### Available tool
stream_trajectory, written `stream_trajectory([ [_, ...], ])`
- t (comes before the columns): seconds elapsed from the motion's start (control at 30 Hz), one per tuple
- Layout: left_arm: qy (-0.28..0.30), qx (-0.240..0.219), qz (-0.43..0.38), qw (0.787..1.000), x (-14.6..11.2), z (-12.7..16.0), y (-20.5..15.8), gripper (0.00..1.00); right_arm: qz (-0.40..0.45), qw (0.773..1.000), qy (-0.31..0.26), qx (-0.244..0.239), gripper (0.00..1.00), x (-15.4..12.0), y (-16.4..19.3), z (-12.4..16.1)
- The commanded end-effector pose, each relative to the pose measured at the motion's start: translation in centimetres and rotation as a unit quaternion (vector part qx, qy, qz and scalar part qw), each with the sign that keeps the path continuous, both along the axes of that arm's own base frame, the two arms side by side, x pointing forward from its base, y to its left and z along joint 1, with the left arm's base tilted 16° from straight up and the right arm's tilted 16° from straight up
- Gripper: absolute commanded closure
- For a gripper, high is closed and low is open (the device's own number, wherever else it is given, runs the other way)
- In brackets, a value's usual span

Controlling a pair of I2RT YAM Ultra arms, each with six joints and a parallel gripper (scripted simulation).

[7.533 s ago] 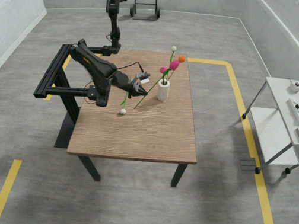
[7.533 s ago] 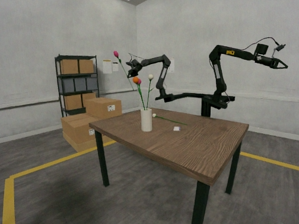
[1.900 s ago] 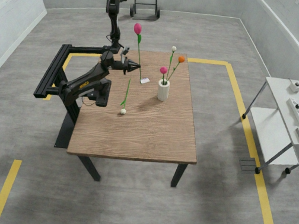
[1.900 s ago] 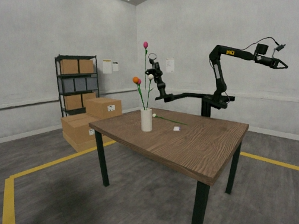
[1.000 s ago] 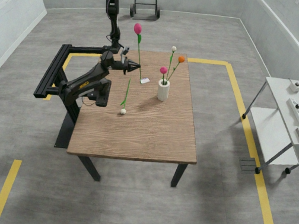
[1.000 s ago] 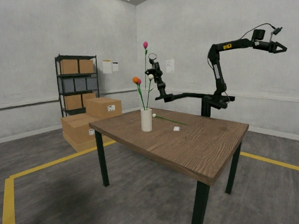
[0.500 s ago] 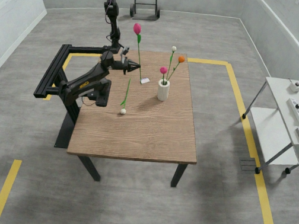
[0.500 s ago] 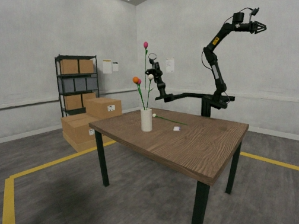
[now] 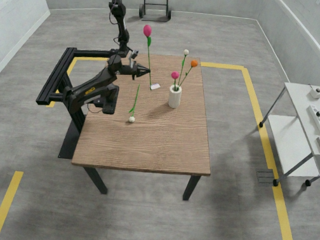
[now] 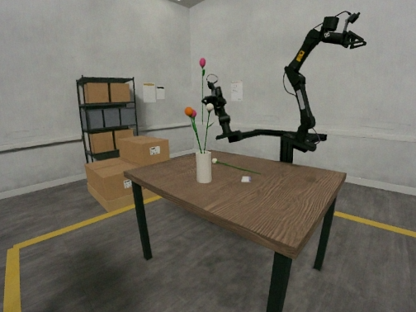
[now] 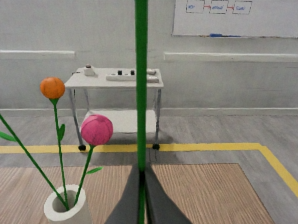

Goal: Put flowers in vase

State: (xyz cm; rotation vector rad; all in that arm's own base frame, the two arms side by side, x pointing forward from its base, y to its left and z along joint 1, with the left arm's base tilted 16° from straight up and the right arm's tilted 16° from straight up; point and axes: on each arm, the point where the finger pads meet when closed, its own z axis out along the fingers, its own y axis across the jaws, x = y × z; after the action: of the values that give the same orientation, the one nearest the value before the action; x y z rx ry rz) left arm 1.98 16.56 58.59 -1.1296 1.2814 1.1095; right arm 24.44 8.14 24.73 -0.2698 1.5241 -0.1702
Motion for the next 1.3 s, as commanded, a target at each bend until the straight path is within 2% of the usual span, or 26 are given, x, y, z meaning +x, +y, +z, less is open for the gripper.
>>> stream_trajectory([
  [0.0,-0.006,0.02,-0.049,0.999,1.2,1.1,-1.9,0.3,0.008,1.0,0.0,-0.003,1.0,0.0,0.6,0.0],
  [0.07,-0.006,0.019,-0.131,0.991,3.6,1.0,-2.6,0.3,0.008,1.0,0.0,-0.003,1.0,0.0,0.6,0.0],
  [0.13,-0.008,0.018,-0.233,0.972,6.5,1.0,-3.9,0.3,0.008,1.0,0.0,-0.003,1.0,0.0,0.6,0.0],
  [0.23,-0.008,0.012,-0.367,0.93,10.8,0.8,-7.6,0.3,0.008,1.0,0.0,-0.003,1.0,0.0,0.6,0.0],
  [0.33,-0.004,0.004,-0.496,0.868,14.0,0.2,-13.5,0.3,0.008,1.0,0.0,-0.003,1.0,0.0,0.6,0.0],
  [0.4,-0.003,0.002,-0.57,0.821,14.5,0.1,-17.9,0.3,0.008,1.0,0.0,-0.003,1.0,0.0,0.6,0.0],
  [0.47,-0.001,-0.002,-0.64,0.769,13.7,0.0,-21.2,0.3,0.008,1.0,0.0,-0.003,1.0,0.0,0.6,0.0],
  [0.53,-0.001,-0.002,-0.64,0.769,13.7,0.0,-21.2,0.3,0.008,1.0,0.0,-0.003,1.0,0.0,0.6,0.0],
  [0.57,-0.002,-0.003,-0.716,0.698,13.0,0.0,-24.6,0.3,0.008,1.0,0.0,-0.003,1.0,0.0,0.6,0.0],
  [0.63,0.0,-0.004,-0.763,0.647,11.2,-0.1,-27.8,0.3,0.008,1.0,0.0,-0.003,1.0,0.0,0.6,0.0],
  [0.73,-0.001,-0.004,-0.838,0.546,7.7,-0.1,-30.9,0.3,0.008,1.0,0.0,-0.003,1.0,0.0,0.6,0.0],
  [0.83,0.001,0.0,-0.905,0.424,5.5,-0.4,-32.4,0.3,0.008,1.0,0.0,-0.003,1.0,0.0,0.6,0.0],
  [0.97,0.003,-0.003,-0.968,0.249,4.5,-0.1,-32.6,0.3,0.008,1.0,0.0,-0.003,1.0,0.0,0.6,0.0],
  [1.23,-0.019,-0.002,-0.968,0.249,3.8,0.6,-30.7,0.3,0.008,1.0,0.0,-0.003,1.0,0.0,0.6,0.0],
  [1.27,-0.011,-0.002,-0.968,0.249,4.0,0.2,-31.3,0.3,0.008,1.0,0.0,-0.003,1.0,0.0,0.6,0.0],
])
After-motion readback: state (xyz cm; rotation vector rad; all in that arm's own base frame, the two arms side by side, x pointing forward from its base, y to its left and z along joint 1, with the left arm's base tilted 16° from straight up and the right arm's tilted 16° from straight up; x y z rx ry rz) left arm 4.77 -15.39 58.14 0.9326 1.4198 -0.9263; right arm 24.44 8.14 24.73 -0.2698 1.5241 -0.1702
